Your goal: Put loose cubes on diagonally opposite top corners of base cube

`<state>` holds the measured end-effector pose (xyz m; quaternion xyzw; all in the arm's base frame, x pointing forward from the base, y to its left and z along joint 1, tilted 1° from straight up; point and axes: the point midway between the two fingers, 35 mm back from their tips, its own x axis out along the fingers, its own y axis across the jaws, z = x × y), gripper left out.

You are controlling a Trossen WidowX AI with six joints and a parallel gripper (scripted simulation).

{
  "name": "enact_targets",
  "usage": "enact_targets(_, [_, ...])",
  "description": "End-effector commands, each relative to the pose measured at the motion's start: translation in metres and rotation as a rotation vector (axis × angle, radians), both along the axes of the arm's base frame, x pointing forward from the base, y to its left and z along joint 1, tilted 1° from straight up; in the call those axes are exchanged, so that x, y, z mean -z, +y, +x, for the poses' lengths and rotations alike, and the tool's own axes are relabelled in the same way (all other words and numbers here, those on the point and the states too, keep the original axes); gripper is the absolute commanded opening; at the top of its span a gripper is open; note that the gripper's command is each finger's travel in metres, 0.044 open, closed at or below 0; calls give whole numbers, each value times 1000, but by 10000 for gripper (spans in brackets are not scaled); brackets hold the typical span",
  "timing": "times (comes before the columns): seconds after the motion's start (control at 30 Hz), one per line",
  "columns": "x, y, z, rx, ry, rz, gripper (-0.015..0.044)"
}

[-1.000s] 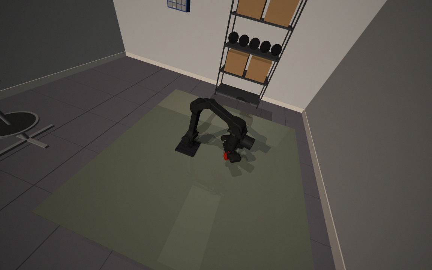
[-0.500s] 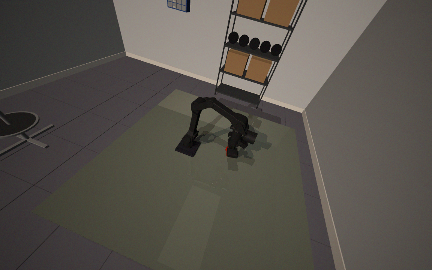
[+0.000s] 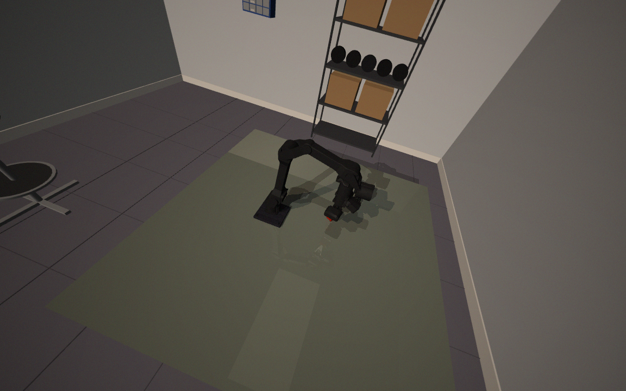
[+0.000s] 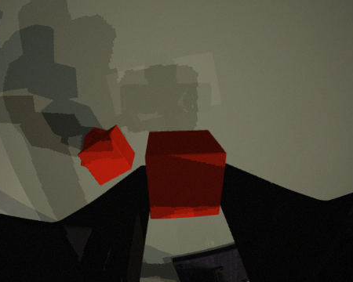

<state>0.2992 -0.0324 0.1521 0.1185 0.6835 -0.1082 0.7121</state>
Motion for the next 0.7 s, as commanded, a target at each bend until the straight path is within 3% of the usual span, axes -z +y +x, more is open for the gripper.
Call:
enact_targets(0.0, [1,11,2,118,1,2,105])
enact_targets(0.67, [3,61,2,650,6,30,105])
